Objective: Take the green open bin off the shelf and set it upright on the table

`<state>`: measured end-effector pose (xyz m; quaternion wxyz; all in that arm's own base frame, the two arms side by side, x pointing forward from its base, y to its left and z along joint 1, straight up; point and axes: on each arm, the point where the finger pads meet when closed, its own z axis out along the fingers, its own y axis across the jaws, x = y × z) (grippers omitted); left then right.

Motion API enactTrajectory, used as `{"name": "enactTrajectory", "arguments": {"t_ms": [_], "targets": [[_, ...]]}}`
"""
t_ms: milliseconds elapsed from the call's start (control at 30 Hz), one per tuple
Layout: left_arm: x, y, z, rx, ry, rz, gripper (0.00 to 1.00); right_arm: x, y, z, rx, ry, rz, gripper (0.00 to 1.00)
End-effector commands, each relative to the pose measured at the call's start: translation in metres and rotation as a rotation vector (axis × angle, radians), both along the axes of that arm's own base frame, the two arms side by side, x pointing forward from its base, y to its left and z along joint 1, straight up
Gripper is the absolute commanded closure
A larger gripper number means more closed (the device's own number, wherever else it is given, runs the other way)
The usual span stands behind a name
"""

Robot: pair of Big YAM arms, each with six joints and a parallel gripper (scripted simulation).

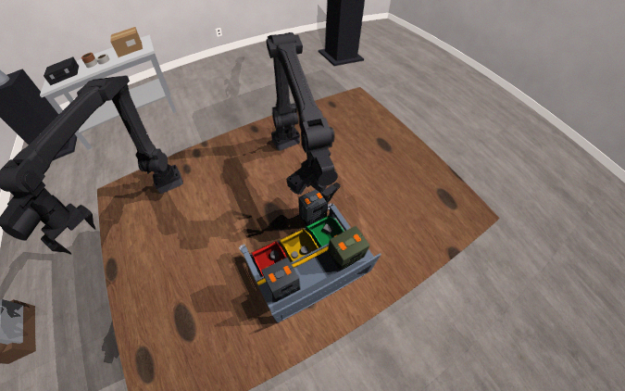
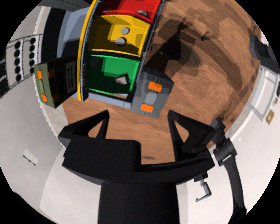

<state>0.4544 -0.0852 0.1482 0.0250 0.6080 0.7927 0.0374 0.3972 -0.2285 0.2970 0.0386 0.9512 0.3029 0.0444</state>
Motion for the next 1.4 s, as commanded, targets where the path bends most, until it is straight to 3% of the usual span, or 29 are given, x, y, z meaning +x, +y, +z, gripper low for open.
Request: {"name": "enactTrajectory", "arguments": {"t_ms": [0,833,1367], "targets": [[0.002,0.0,0.005,-0.002,-0.011,0.0,0.0,0.0,0.0,0.005,-0.006,-0.01,0.0,0.0],[0.011,-0.002,0.014,-0.007,-0.036,0.0,0.0,0.0,-0.002,0.005,-0.009,-0.014,0.004,0.0],[0.011,-0.002,0.014,-0.007,-0.036,0.0,0.0,-0.003,-0.027,0.006,-0.06,-0.065,0.049,0.0]]}}
